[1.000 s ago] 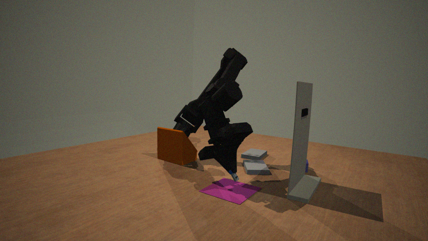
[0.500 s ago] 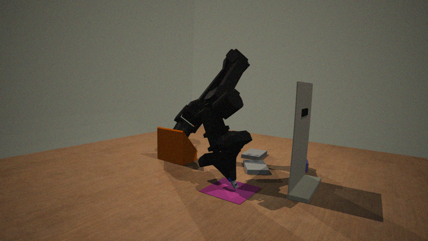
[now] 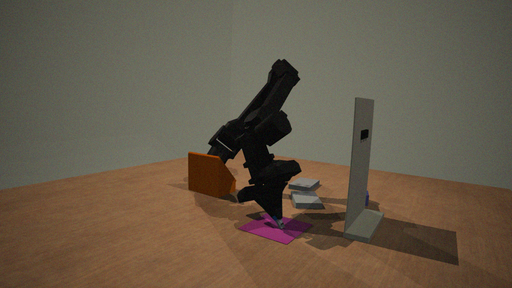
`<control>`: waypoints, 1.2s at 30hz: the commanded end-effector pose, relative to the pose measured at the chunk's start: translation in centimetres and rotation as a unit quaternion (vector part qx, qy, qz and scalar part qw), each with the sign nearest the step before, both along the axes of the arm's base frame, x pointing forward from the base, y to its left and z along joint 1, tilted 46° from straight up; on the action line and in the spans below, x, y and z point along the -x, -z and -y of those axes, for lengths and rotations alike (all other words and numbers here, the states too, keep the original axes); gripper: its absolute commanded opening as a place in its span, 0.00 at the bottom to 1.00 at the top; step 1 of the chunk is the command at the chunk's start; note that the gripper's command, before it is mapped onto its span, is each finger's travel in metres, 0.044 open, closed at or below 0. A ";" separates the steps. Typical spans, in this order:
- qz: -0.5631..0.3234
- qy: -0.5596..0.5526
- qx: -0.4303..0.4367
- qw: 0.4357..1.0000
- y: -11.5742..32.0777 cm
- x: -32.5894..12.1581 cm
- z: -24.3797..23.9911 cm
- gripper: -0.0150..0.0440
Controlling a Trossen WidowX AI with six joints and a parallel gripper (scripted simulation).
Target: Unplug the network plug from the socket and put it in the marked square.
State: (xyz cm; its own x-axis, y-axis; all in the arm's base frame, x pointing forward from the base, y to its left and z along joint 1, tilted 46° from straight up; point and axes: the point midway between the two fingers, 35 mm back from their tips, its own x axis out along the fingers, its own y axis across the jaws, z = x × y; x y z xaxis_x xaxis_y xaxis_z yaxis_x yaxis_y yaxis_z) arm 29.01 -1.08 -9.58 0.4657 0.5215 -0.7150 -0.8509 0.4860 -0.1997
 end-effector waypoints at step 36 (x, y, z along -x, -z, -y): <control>-0.002 0.001 0.002 1.000 -1.8 1.1 1.5 0.52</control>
